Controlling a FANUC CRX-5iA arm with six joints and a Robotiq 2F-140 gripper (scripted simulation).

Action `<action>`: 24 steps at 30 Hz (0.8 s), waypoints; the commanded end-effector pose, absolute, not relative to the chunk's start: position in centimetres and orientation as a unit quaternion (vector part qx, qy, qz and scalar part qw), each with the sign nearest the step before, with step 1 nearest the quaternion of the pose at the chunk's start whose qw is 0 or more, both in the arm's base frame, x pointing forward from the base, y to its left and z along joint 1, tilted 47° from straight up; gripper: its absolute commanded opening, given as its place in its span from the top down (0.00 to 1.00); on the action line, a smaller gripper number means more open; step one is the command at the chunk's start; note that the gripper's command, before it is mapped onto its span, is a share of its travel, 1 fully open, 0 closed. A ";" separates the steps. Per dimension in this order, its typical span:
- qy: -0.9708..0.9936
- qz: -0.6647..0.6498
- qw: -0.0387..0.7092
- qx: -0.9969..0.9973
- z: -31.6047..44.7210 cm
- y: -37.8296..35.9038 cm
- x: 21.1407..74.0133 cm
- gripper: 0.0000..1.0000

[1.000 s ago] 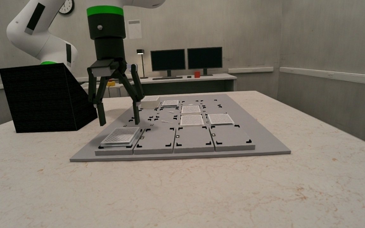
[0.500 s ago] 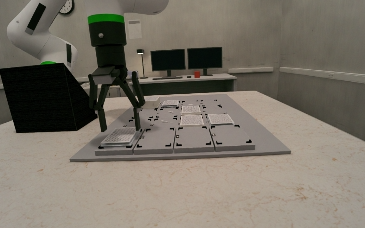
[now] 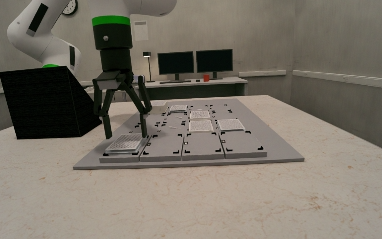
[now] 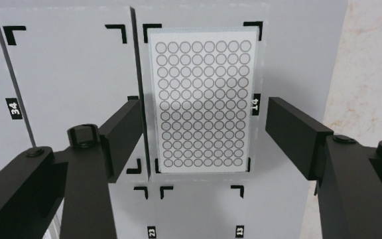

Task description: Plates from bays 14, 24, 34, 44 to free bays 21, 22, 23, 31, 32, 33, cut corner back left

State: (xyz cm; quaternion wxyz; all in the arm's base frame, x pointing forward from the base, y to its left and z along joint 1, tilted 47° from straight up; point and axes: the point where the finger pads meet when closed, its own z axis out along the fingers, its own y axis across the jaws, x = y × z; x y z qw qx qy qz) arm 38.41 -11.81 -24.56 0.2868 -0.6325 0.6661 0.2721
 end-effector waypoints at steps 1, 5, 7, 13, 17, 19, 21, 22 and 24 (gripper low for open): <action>0.666 0.271 0.287 -0.633 -24.5 -11.9 38.4 0.30; 0.666 0.271 0.287 -0.633 -24.6 -11.8 38.4 0.30; 0.666 0.271 0.287 -0.633 -24.8 -11.6 38.5 0.30; 0.666 0.271 0.287 -0.633 -25.3 -11.1 38.5 0.30; 0.666 0.271 0.287 -0.633 -25.6 -10.8 38.5 0.30; 0.666 0.271 0.287 -0.633 -25.7 -10.7 38.5 0.30; 0.666 0.271 0.287 -0.633 -25.9 -10.5 38.5 0.30; 0.666 0.271 0.287 -0.633 -25.9 -10.5 38.5 0.30; 0.666 0.271 0.287 -0.633 -25.9 -10.5 38.5 0.30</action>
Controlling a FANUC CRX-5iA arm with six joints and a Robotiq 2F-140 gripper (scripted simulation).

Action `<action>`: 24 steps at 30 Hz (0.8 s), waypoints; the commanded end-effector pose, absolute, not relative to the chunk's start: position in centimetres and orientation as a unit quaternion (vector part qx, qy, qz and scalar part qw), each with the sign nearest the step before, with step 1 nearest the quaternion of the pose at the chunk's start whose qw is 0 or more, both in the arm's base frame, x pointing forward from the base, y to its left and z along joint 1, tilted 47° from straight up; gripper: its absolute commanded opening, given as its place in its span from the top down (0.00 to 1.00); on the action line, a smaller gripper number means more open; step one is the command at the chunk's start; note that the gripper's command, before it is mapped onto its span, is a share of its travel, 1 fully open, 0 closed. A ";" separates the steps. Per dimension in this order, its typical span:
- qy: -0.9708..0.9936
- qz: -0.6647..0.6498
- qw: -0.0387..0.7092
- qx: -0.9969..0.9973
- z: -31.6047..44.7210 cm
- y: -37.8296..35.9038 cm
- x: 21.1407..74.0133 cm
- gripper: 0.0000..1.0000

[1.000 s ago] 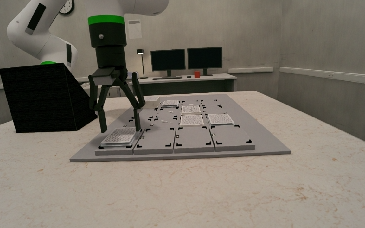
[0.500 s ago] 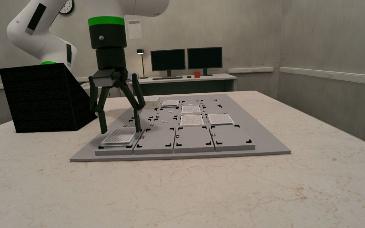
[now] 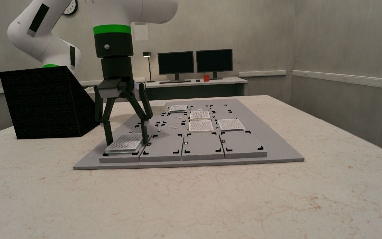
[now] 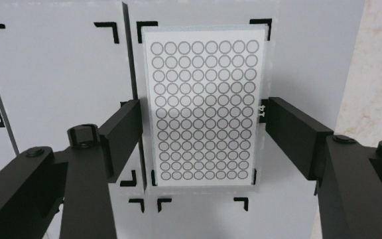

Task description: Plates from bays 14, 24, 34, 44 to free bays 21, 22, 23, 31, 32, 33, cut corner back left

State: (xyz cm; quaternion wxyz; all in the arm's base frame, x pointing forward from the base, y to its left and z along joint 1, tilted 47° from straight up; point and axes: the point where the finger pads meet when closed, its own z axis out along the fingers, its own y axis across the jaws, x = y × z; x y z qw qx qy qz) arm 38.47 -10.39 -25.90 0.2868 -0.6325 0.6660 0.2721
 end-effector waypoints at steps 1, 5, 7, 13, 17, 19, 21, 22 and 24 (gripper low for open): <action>0.666 0.271 0.287 -0.633 -25.9 -10.5 38.5 0.30; 0.666 0.271 0.287 -0.633 -25.9 -10.5 38.5 0.30; 0.666 0.271 0.287 -0.633 -25.9 -10.5 38.5 0.30; 0.666 0.271 0.287 -0.633 -25.9 -10.5 38.5 0.32; 0.666 0.271 0.287 -0.633 -25.9 -10.5 38.5 0.34; 0.666 0.271 0.287 -0.633 -25.9 -10.5 38.5 0.35; 0.666 0.271 0.287 -0.633 -25.9 -10.5 38.5 0.35; 0.666 0.271 0.287 -0.633 -25.9 -10.5 38.5 0.36; 0.666 0.271 0.287 -0.633 -25.9 -10.5 38.5 0.37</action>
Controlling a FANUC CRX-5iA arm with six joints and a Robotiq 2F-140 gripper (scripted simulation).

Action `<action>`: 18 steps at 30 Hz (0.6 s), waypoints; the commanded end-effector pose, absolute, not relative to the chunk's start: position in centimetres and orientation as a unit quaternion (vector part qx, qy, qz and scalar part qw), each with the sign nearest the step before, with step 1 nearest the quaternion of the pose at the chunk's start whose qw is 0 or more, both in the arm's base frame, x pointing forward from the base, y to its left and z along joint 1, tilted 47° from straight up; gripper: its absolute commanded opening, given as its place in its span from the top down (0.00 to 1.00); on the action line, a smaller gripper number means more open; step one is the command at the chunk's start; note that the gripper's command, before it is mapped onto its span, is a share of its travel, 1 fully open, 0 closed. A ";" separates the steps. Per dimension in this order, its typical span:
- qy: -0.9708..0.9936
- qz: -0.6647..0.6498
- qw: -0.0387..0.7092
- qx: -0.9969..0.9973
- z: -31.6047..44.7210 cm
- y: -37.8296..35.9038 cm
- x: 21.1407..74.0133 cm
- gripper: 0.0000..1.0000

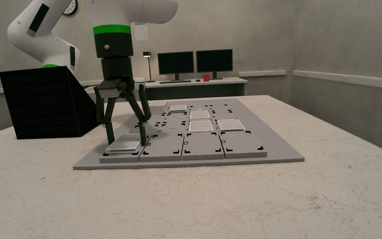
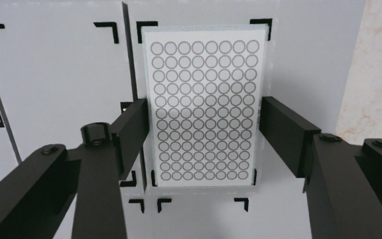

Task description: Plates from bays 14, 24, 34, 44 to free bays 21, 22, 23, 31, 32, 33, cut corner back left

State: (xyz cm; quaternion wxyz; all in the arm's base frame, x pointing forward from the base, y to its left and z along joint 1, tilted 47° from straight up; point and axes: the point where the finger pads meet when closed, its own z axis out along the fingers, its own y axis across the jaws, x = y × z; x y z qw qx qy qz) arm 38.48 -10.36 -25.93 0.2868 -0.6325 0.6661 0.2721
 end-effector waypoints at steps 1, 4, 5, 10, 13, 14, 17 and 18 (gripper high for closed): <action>0.666 0.271 0.287 -0.633 -25.9 -10.5 38.5 0.37; 0.666 0.271 0.287 -0.633 -25.9 -10.5 38.5 0.38; 0.666 0.271 0.287 -0.633 -25.9 -10.5 38.5 0.38; 0.666 0.271 0.287 -0.633 -25.9 -10.5 38.5 0.38; 0.666 0.271 0.287 -0.633 -25.9 -10.5 38.5 0.38; 0.666 0.271 0.287 -0.633 -25.9 -10.5 38.5 0.39; 0.666 0.271 0.287 -0.633 -25.9 -10.5 38.5 0.39; 0.666 0.271 0.287 -0.633 -25.9 -10.5 38.5 0.39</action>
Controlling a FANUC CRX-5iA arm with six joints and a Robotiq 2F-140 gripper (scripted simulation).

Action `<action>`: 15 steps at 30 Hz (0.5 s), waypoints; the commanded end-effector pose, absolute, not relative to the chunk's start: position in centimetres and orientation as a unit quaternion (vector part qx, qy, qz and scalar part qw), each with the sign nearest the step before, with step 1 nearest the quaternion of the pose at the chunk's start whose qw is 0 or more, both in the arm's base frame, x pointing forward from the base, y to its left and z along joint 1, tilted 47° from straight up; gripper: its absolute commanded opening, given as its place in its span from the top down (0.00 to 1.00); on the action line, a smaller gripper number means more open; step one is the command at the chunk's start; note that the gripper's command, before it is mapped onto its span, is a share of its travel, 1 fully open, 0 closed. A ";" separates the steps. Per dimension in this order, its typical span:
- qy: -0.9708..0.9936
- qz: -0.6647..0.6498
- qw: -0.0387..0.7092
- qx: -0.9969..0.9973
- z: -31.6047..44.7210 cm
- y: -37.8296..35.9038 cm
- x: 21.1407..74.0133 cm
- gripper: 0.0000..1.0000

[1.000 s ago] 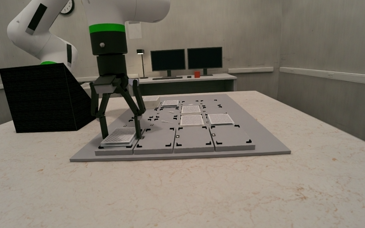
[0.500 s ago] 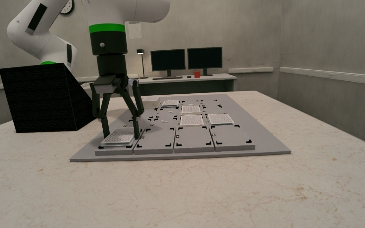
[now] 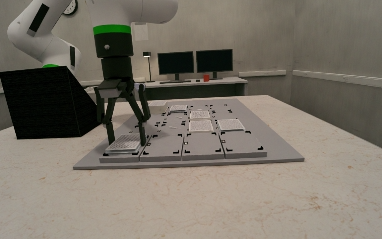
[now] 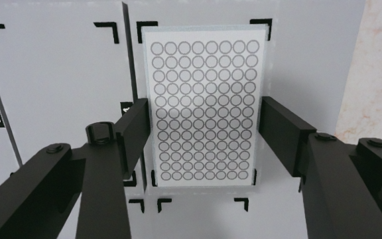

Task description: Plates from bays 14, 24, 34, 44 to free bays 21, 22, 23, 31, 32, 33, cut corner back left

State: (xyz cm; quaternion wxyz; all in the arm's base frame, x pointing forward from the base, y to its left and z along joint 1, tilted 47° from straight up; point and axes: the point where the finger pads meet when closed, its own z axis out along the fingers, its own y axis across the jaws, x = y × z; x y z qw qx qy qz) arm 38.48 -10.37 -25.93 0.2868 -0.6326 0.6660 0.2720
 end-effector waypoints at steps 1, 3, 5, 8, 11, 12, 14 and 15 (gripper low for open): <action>0.666 0.271 0.287 -0.633 -25.9 -10.5 38.5 0.39; 0.666 0.271 0.287 -0.633 -25.9 -10.5 38.5 0.39; 0.666 0.271 0.287 -0.633 -25.9 -10.5 38.5 0.39; 0.666 0.271 0.287 -0.633 -25.9 -10.5 38.5 0.39; 0.666 0.271 0.287 -0.633 -25.9 -10.5 38.5 0.39; 0.666 0.271 0.287 -0.633 -25.9 -10.5 38.5 0.39; 0.666 0.271 0.287 -0.633 -25.9 -10.5 38.5 0.40; 0.666 0.271 0.287 -0.633 -25.9 -10.5 38.5 0.40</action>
